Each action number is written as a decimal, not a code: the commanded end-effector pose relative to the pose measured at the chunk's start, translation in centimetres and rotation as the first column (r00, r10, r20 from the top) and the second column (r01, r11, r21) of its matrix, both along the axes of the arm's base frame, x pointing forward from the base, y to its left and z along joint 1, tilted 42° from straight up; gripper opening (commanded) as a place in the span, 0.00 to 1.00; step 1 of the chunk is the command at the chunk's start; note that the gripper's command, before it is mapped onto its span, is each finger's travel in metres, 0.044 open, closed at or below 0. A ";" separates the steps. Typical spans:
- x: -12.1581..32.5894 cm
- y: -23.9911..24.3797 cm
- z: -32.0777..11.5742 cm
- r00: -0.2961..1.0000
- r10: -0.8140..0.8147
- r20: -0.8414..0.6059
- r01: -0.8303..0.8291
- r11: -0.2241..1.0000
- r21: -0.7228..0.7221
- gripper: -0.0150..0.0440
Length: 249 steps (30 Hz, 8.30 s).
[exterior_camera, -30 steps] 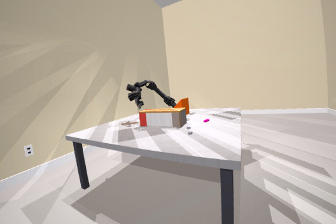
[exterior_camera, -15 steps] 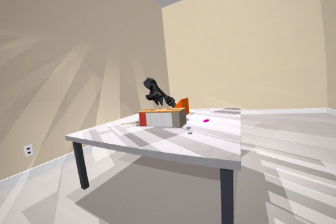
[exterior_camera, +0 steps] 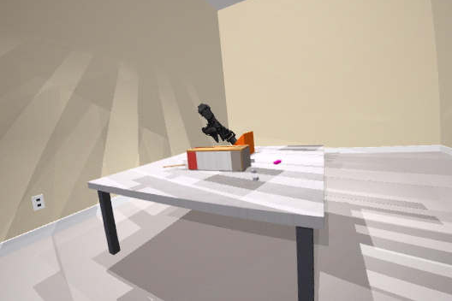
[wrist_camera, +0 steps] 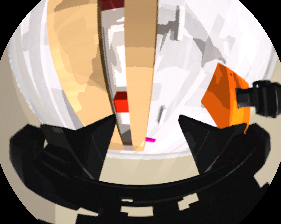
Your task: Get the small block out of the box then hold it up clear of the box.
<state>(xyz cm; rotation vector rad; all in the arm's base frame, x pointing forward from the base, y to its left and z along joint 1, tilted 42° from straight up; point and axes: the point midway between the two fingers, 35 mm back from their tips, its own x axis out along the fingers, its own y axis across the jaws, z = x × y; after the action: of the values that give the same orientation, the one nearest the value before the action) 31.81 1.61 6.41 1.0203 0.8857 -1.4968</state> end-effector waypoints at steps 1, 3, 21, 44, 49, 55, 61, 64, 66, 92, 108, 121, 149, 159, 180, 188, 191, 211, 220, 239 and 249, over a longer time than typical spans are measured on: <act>-0.2 -0.5 -0.5 1.000 -0.004 -0.005 0.003 1.000 -0.007 0.93; -0.2 -0.7 -0.8 1.000 -0.003 -0.005 0.003 1.000 -0.007 0.93; -0.6 -2.8 -2.9 1.000 -0.003 -0.004 0.003 1.000 -0.008 0.93; -1.6 -5.3 -5.3 1.000 -0.004 -0.005 0.003 1.000 -0.010 0.93; -1.3 -4.6 -5.1 1.000 -0.003 -0.003 0.003 1.000 -0.004 0.93; -1.2 -3.4 -6.3 1.000 -0.003 -0.004 0.003 1.000 -0.004 0.93; -1.0 -2.3 -7.3 1.000 -0.003 -0.004 0.003 1.000 -0.003 0.93; -0.9 -1.7 -7.7 1.000 -0.003 -0.004 0.003 1.000 -0.003 0.93; -0.9 -1.4 -8.1 1.000 -0.003 -0.004 0.003 1.000 -0.003 0.93; -0.8 -0.5 -8.8 1.000 -0.003 -0.004 0.003 1.000 -0.002 0.93; -0.6 0.7 -9.8 1.000 -0.003 -0.003 0.003 1.000 -0.001 0.93; -0.5 1.7 -10.7 1.000 -0.003 -0.003 0.003 1.000 -0.001 0.93; -0.1 3.8 -12.5 1.000 -0.003 -0.002 0.003 1.000 0.001 0.93; 0.0 4.6 -13.2 1.000 -0.003 -0.002 0.003 1.000 0.001 0.93; 0.6 9.1 -8.7 1.000 0.002 -0.006 -0.002 1.000 -0.002 0.93; 0.3 10.0 -9.6 0.818 0.542 -0.193 -0.546 0.837 0.035 0.74; 0.0 10.5 -9.9 0.589 0.753 -0.293 -0.765 0.637 0.099 0.74; -1.5 12.8 -11.0 -0.906 0.328 -0.268 -0.412 -0.538 0.735 0.74; -1.9 13.6 -11.3 -0.983 -0.181 0.012 0.105 -0.512 0.852 0.74; -2.9 15.2 -11.8 -0.197 -0.723 0.662 0.788 0.285 0.545 0.74; -3.0 15.4 -11.8 0.007 -0.688 0.726 0.788 0.450 0.419 0.74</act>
<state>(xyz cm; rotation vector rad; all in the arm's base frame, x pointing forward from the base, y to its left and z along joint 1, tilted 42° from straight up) 29.24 16.91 -4.82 2.3798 -1.0533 -1.5018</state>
